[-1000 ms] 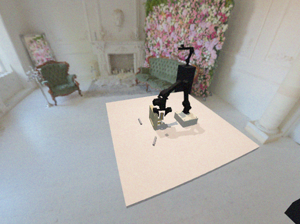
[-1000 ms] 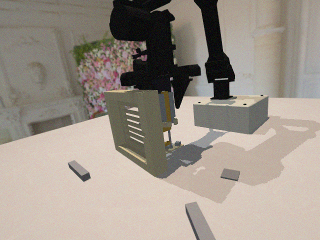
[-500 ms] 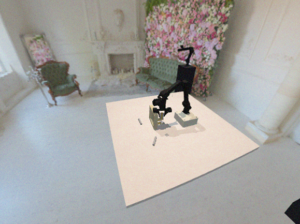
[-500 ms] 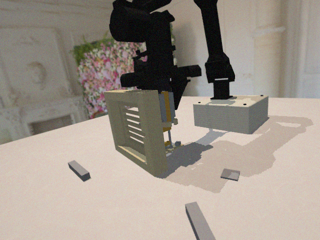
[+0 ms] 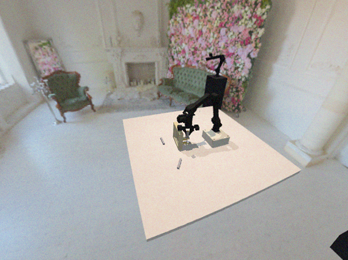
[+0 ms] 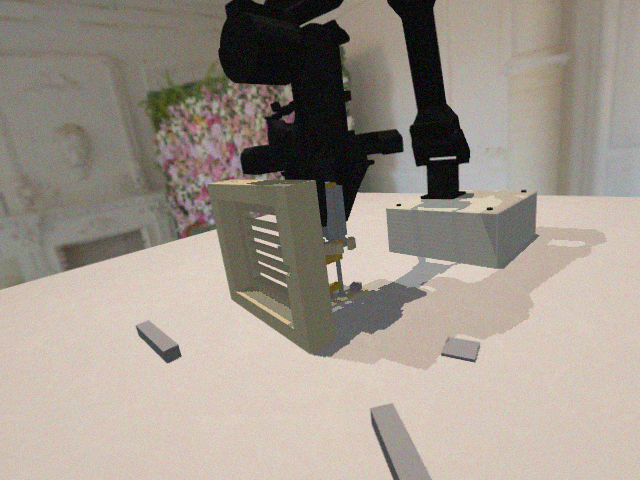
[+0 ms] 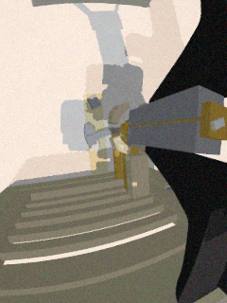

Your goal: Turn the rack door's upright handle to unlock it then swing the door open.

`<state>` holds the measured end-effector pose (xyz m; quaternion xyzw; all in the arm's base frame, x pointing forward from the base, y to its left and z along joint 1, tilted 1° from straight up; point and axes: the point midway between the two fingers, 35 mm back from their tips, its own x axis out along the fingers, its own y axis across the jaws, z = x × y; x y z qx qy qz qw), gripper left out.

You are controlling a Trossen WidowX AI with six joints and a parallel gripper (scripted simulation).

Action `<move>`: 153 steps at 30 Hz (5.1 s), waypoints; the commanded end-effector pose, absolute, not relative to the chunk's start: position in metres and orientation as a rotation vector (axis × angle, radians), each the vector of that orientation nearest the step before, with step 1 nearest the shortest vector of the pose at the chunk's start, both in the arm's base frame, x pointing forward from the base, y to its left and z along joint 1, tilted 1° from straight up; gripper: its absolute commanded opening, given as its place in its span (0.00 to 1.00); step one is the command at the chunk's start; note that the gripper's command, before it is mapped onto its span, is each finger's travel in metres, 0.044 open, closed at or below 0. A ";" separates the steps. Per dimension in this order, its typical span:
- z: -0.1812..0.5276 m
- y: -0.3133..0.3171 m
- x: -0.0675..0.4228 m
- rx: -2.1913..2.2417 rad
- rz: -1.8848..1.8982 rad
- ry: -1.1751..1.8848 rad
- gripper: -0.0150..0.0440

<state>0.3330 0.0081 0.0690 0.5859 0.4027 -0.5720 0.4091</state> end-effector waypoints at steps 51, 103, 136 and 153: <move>0.067 -0.010 0.292 0.968 -0.955 1.331 0.29; 0.067 -0.090 0.235 0.378 -0.390 1.522 0.29; 0.068 -0.152 0.232 0.012 -0.038 1.559 0.29; 0.068 -0.157 0.233 -0.015 -0.012 1.559 0.34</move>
